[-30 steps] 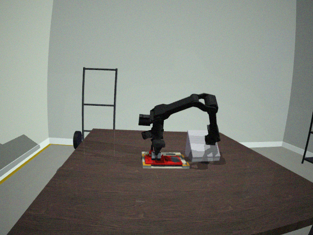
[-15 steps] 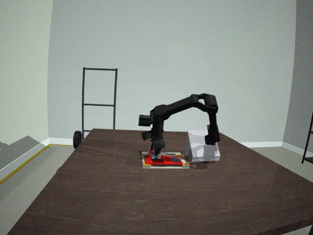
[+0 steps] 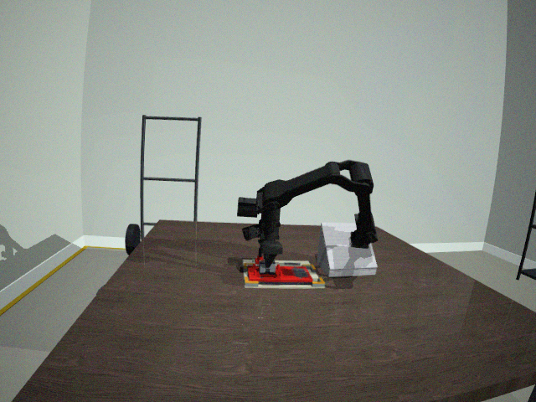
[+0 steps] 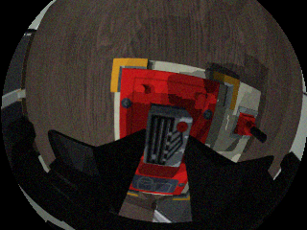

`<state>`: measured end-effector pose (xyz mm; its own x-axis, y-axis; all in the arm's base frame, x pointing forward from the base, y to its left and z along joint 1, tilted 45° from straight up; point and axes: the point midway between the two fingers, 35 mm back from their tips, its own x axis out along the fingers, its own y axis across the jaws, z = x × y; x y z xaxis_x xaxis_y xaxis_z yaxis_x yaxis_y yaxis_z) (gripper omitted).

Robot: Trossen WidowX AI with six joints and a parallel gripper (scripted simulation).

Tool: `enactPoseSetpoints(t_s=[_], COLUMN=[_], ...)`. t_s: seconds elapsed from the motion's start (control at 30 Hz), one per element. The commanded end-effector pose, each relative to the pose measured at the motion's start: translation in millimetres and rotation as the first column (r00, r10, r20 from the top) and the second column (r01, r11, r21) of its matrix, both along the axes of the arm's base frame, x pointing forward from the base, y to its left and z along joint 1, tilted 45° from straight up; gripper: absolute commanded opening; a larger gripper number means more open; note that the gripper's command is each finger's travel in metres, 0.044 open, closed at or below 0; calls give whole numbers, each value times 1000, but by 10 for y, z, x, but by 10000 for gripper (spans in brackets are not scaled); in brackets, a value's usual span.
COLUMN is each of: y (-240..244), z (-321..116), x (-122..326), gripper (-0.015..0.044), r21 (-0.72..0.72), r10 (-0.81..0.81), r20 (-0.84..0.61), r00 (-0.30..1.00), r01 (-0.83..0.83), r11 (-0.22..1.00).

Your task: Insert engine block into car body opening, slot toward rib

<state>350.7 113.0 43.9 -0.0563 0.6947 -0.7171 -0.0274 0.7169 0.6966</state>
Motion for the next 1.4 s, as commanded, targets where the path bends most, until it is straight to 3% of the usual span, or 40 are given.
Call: enactPoseSetpoints(t_s=[0.0,1.37], y=[11,69], z=[-8,-65], x=[-1,-7], gripper=[160,160], r21=[5,5], r10=[-3,-3], r20=[-4,-3], r00=[1000,1000], r01=[3,3], r11=[1000,1000])
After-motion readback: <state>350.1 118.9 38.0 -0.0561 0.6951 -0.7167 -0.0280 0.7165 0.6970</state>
